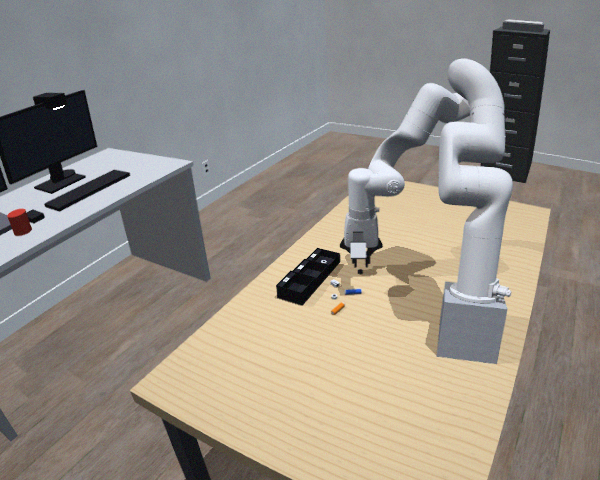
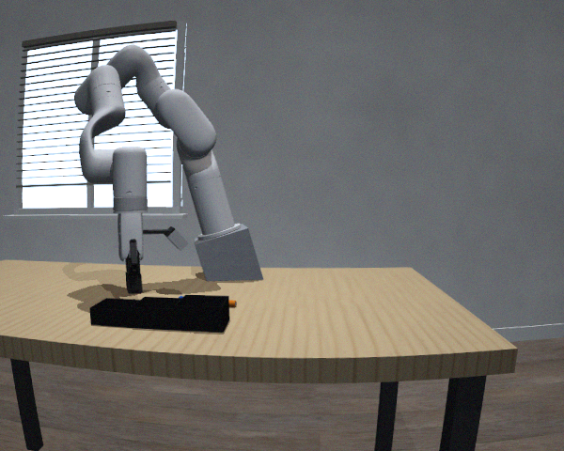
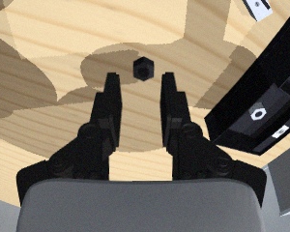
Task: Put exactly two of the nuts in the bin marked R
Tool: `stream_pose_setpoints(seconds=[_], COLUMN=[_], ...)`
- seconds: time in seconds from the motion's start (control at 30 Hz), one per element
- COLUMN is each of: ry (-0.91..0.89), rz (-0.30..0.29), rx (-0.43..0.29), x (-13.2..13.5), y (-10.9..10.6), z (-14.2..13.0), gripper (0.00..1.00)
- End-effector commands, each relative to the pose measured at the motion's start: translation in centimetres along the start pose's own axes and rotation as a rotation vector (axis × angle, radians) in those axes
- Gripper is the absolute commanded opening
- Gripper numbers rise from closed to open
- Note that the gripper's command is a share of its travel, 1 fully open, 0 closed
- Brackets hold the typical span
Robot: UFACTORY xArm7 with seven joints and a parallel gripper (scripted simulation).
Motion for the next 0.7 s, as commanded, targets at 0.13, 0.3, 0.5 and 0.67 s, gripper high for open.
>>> stream_pose_setpoints(seconds=[0.13, 0.3, 0.5, 0.67], ry=[0.001, 0.001, 0.001, 0.001], rz=[-0.007, -0.007, -0.007, -0.007], rx=[-0.014, -0.014, -0.014, -0.014], x=[0.4, 0.3, 0.3, 0.3], y=[1.4, 2.0, 2.5, 2.6], z=[0.0, 0.0, 0.0, 0.0], gripper=[0.30, 0.30, 0.30, 0.30])
Point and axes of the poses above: the point where the finger pads meet when closed, its own y axis out along the fingers, its own x axis across the jaws, z = x × y, the point moved 8 cm from there along -y, back along the fingers, and after that the axes turned 11 degrees about y, right-handed, at the moved point
